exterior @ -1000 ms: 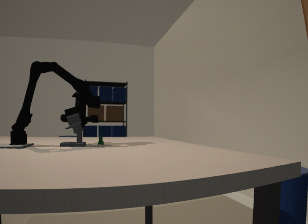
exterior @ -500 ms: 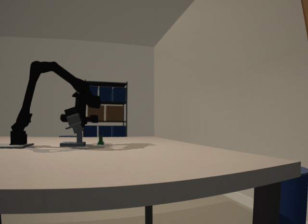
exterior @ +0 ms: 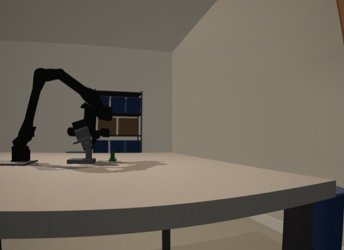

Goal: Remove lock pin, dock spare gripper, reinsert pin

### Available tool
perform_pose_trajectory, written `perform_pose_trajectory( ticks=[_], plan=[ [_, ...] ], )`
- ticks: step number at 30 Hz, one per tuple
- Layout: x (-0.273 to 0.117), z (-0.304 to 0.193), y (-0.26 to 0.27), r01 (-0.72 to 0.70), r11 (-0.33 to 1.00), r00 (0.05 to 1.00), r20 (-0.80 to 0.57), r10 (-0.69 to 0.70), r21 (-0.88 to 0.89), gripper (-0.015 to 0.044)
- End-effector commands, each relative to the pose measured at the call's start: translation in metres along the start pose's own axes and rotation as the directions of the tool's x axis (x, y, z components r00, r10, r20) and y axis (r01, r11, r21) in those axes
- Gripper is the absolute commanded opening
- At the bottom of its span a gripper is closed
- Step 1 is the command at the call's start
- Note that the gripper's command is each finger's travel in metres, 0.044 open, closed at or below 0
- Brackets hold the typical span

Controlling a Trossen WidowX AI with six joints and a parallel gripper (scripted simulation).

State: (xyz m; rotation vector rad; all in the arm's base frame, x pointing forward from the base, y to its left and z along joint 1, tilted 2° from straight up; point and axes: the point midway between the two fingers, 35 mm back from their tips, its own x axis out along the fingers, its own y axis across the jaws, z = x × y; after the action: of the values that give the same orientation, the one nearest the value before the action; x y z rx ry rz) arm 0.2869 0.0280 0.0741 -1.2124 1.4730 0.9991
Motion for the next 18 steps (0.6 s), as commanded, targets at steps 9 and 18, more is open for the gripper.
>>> perform_pose_trajectory(
  ticks=[9,18],
  plan=[
    [-0.008,0.004,0.0,0.001,1.0,1.0,0.0,-0.001,0.0,0.02],
    [-0.027,0.011,0.0,0.003,1.0,1.0,-0.001,-0.003,0.0,0.02]
  ],
)
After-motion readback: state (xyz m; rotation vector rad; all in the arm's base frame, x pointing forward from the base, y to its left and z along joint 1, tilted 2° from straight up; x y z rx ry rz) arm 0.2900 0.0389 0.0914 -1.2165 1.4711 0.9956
